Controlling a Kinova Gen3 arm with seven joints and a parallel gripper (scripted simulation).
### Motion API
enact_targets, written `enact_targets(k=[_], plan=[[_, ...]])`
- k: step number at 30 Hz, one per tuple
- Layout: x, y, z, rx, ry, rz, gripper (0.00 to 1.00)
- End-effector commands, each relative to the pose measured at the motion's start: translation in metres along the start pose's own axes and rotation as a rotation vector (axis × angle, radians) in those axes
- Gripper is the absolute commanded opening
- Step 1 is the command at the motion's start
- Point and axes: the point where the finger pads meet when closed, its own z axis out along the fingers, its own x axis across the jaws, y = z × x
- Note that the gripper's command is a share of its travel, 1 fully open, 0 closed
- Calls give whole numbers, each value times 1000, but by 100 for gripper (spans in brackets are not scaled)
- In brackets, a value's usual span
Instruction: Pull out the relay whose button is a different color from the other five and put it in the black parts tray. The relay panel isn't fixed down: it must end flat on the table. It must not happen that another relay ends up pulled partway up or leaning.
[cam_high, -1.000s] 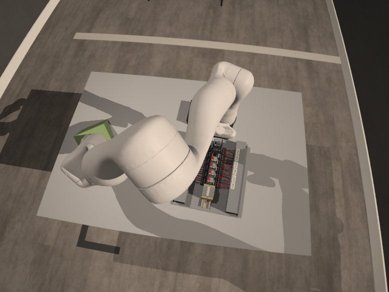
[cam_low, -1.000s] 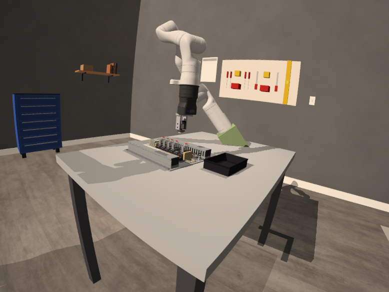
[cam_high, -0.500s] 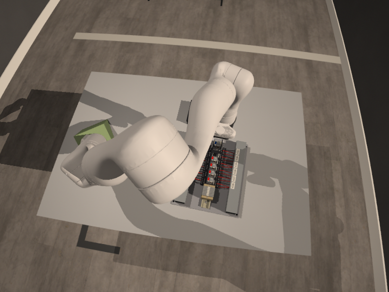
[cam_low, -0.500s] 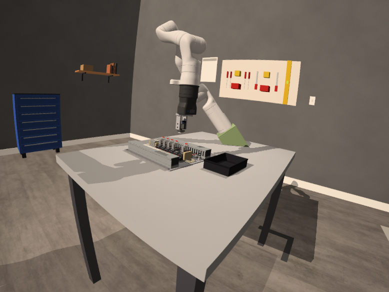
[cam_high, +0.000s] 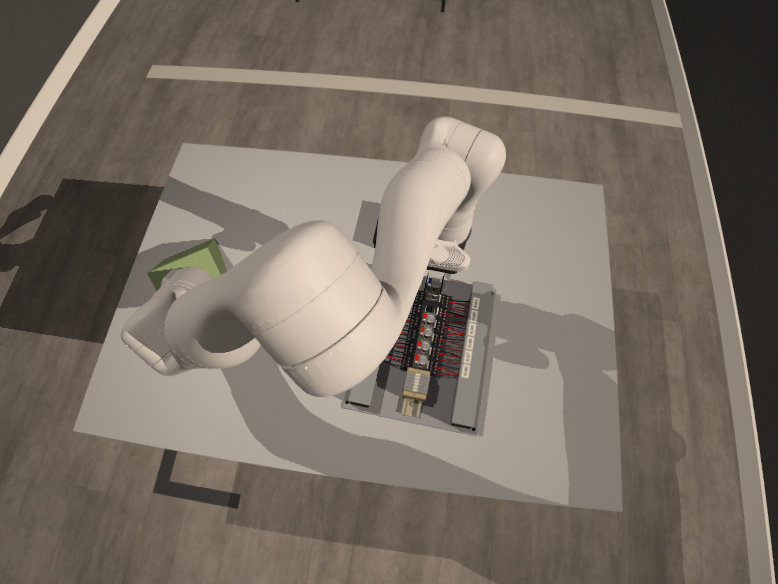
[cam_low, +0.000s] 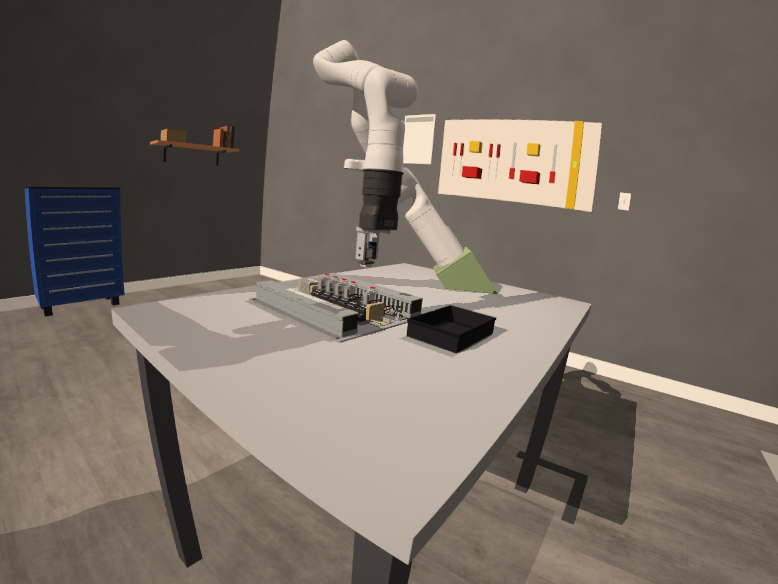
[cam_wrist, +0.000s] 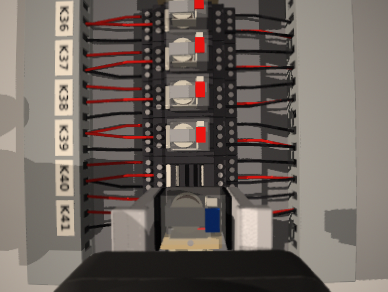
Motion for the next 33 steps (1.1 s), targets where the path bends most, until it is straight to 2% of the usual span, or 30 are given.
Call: enact_targets(k=[1, 8, 19, 21, 33], plan=[[3, 8, -1, -1, -1, 0, 0], [10, 27, -1, -1, -1, 0, 0], [33, 89, -1, -1, -1, 0, 0], [33, 89, -1, -1, -1, 0, 0], [58, 152, -1, -1, -1, 0, 0]])
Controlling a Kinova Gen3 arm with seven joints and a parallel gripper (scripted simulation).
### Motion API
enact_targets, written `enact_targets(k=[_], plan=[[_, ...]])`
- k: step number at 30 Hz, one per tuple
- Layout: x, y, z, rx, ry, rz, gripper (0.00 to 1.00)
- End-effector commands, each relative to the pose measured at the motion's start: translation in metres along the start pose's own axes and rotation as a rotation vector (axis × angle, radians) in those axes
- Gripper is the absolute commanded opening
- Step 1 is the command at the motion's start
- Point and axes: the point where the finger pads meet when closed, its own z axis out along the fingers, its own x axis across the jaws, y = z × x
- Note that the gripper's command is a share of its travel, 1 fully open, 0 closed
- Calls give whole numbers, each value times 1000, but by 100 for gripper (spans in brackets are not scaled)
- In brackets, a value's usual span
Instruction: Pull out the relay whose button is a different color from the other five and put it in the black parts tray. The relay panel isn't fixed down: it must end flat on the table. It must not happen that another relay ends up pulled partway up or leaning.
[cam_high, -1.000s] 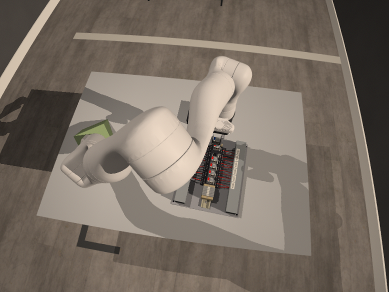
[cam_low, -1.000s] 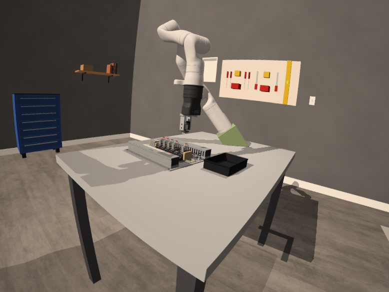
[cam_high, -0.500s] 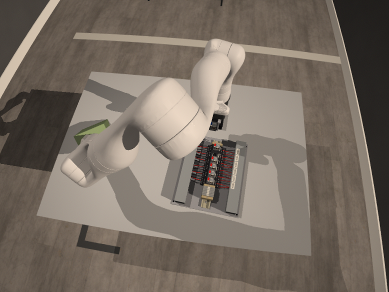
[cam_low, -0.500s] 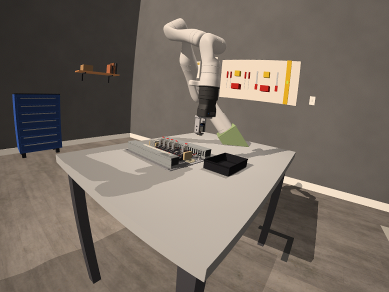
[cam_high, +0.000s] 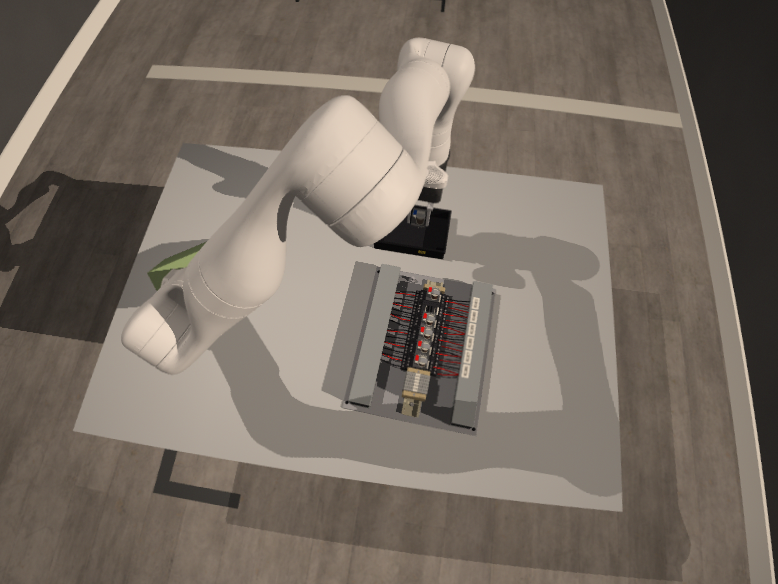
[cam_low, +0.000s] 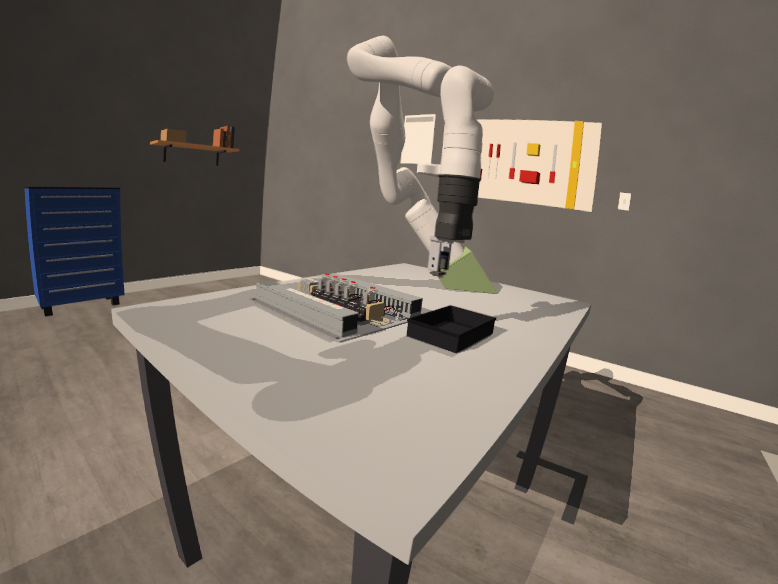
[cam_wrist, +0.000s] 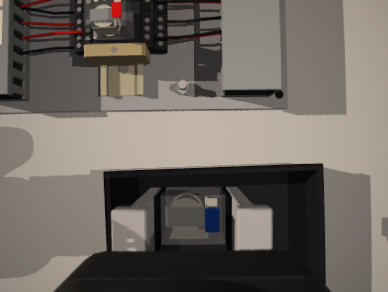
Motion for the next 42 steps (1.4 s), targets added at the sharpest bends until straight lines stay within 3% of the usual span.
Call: enact_targets(k=[1, 15, 42], plan=[[5, 15, -1, -1, -1, 0, 0], [14, 40, -1, -1, -1, 0, 0], [15, 42, -1, -1, -1, 0, 0]])
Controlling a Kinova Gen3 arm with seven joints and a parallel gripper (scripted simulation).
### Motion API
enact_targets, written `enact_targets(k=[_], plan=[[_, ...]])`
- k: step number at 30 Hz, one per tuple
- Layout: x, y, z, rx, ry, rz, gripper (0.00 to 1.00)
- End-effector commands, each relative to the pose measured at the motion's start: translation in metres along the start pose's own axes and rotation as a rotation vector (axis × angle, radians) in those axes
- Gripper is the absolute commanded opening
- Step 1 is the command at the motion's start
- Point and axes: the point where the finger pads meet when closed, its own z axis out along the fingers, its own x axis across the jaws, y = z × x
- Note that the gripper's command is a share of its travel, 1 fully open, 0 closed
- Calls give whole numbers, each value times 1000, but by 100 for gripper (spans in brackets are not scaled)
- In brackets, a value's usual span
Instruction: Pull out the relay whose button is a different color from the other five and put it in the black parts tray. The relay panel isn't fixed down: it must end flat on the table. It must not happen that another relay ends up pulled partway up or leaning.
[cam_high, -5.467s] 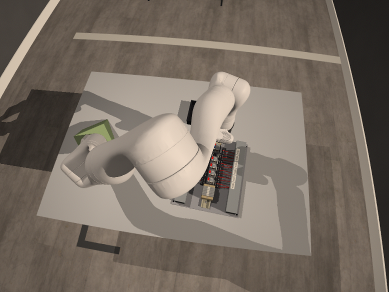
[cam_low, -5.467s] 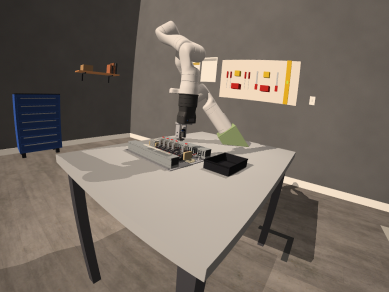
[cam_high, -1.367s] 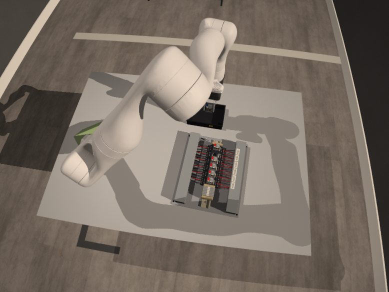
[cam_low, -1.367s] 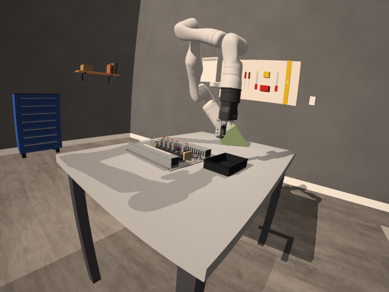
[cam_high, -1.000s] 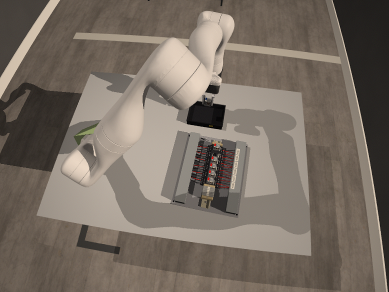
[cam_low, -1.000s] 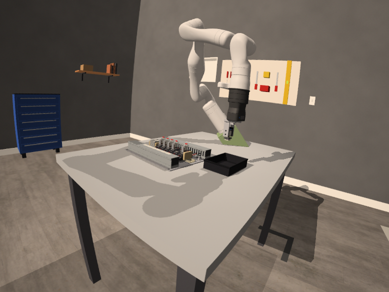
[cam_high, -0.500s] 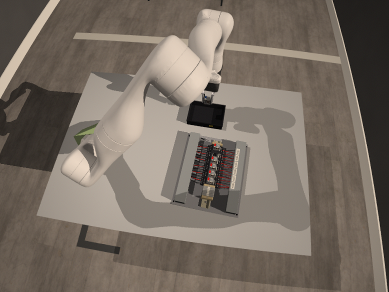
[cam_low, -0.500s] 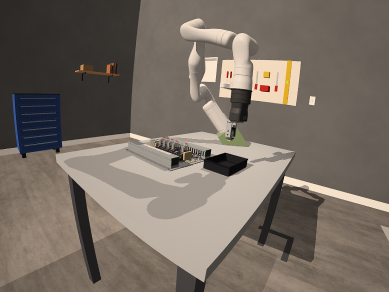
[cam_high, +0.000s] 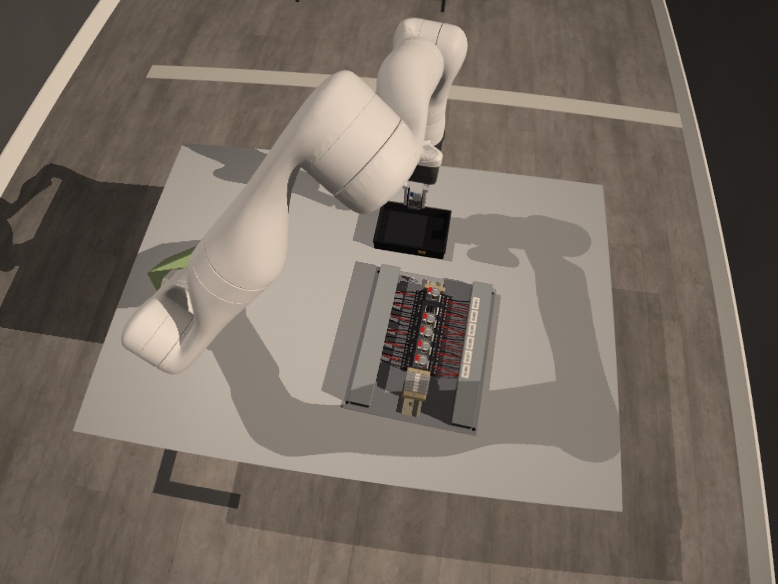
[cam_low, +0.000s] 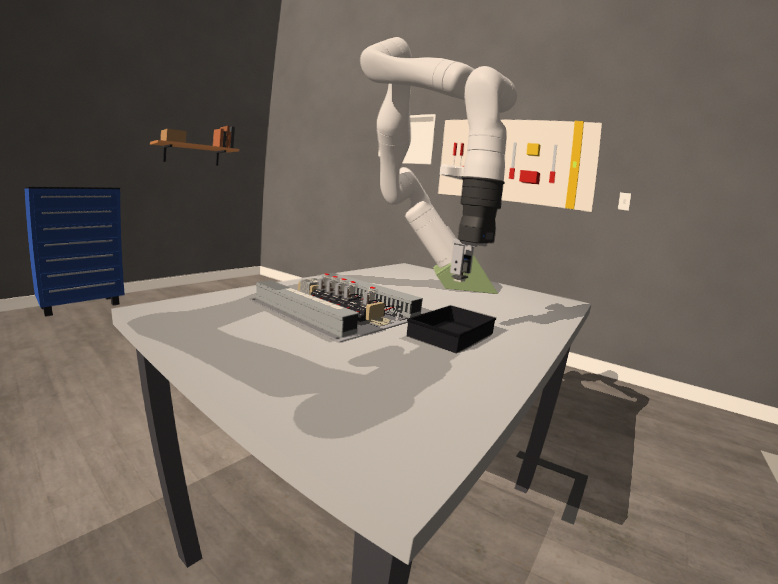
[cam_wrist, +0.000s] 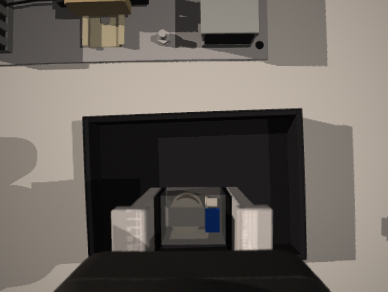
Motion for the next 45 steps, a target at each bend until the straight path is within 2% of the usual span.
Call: enact_targets(k=[1, 31, 45], plan=[[0, 1, -1, -2, -1, 0, 0], [0, 1, 2, -2, -1, 0, 0], [0, 1, 21, -2, -1, 0, 0]])
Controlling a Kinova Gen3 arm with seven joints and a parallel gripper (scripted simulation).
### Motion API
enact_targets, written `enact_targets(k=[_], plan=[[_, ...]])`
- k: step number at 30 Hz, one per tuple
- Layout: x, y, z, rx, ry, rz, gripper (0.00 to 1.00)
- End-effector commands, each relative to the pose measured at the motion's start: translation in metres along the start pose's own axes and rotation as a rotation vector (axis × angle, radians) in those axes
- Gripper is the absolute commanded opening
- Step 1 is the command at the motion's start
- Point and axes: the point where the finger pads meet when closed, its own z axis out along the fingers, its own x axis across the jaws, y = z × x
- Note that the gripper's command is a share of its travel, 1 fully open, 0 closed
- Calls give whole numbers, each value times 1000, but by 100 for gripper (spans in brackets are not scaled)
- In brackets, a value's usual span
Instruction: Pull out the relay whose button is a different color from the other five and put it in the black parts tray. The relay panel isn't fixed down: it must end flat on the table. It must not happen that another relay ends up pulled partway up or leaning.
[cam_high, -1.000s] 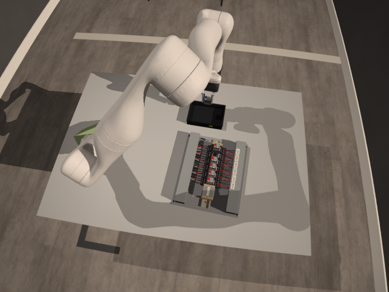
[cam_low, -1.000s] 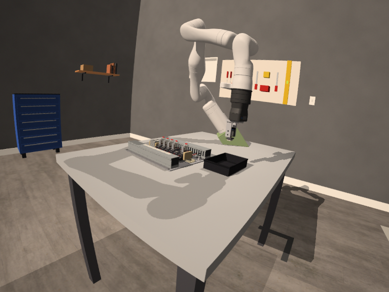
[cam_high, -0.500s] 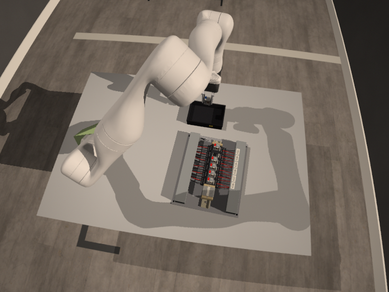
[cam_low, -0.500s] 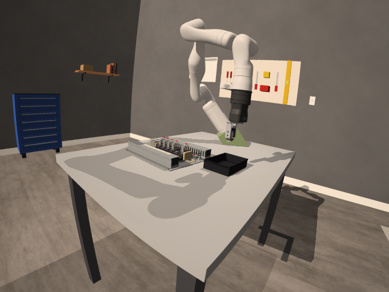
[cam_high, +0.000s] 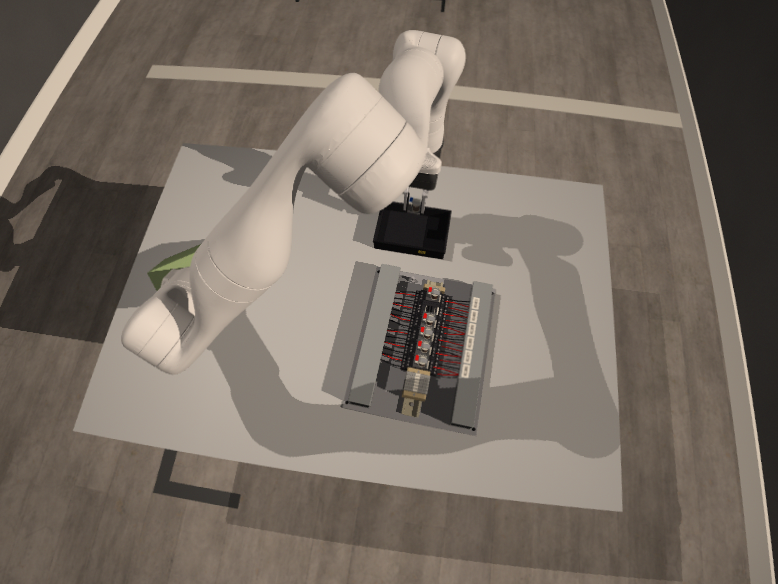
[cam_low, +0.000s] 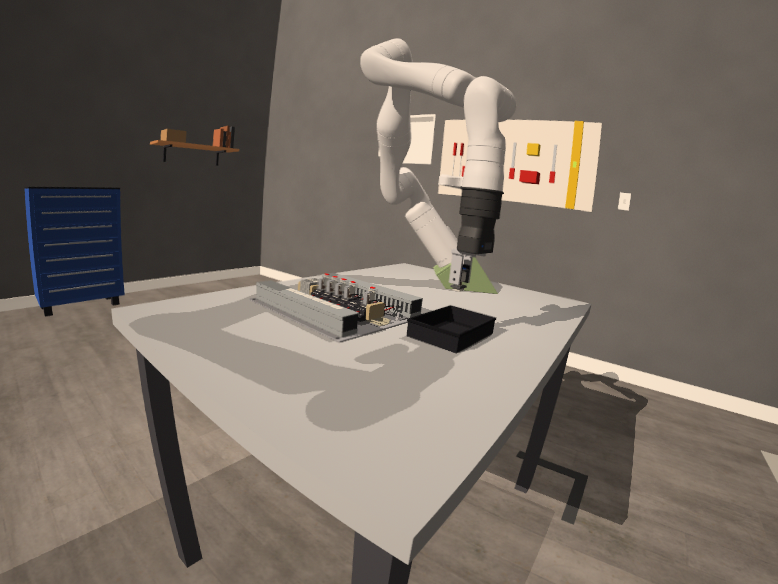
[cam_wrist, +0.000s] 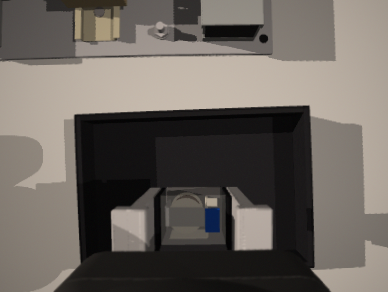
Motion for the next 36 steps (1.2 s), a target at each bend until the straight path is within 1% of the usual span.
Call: enact_targets(k=[1, 3, 18, 20, 30, 36], plan=[[0, 1, 4, -2, -1, 0, 0], [0, 1, 4, -2, -1, 0, 0], [0, 1, 39, -2, -1, 0, 0], [0, 1, 39, -2, -1, 0, 0], [0, 1, 62, -2, -1, 0, 0], [0, 1, 71, -2, -1, 0, 0]])
